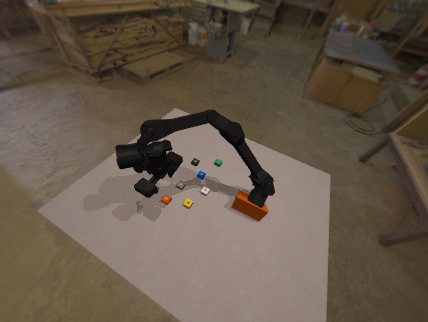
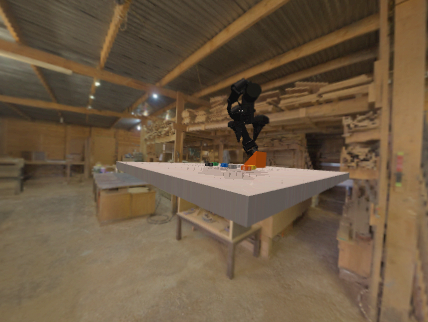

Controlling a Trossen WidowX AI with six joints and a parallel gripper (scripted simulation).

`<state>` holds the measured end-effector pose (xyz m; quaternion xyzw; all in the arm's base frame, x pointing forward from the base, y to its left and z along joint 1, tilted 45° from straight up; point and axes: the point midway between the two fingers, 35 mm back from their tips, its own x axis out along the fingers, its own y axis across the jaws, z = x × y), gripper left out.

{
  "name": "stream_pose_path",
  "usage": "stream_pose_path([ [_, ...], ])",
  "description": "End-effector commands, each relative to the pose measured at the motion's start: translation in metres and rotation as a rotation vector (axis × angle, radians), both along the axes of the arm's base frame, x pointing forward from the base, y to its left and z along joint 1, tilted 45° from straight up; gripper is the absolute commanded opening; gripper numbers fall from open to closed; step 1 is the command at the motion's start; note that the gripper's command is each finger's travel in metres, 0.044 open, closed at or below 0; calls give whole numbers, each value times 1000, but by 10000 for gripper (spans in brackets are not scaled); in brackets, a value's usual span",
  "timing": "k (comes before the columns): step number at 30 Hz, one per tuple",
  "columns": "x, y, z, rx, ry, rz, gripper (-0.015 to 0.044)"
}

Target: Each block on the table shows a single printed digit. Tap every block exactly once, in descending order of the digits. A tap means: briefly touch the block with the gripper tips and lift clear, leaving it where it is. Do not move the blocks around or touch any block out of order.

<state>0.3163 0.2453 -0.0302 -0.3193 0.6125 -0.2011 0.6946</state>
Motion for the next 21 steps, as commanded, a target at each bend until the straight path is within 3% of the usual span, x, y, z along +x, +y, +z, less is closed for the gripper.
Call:
stream_pose_path([
  [1,2,-7,5,-9,5,4,400],
  [7,6,-62,56,-14,6,4,400],
  [21,6,-64,58,-14,6,4,400],
])
